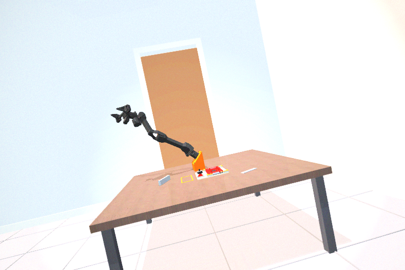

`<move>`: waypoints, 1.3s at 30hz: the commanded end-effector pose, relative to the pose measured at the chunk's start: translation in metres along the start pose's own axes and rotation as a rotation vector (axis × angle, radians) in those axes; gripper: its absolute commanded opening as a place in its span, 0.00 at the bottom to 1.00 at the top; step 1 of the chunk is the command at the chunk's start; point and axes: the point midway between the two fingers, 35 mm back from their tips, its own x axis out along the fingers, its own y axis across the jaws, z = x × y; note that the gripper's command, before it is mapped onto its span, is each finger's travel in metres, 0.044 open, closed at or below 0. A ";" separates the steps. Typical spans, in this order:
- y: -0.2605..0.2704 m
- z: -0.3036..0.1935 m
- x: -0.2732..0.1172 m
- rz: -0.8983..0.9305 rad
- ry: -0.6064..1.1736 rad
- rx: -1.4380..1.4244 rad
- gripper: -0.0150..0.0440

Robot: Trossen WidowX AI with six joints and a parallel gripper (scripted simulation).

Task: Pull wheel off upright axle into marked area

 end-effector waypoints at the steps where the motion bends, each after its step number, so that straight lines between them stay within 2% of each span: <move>1: 0.000 -0.001 0.000 0.001 0.002 0.000 0.89; 4: 0.001 -0.008 -0.005 0.013 0.025 0.001 0.76; 19: -0.008 -0.091 -0.049 0.125 0.278 -0.171 0.76; 30: -0.045 -0.144 -0.085 0.140 0.464 -0.339 0.76; 39: -0.076 -0.158 -0.097 0.138 0.517 -0.444 0.76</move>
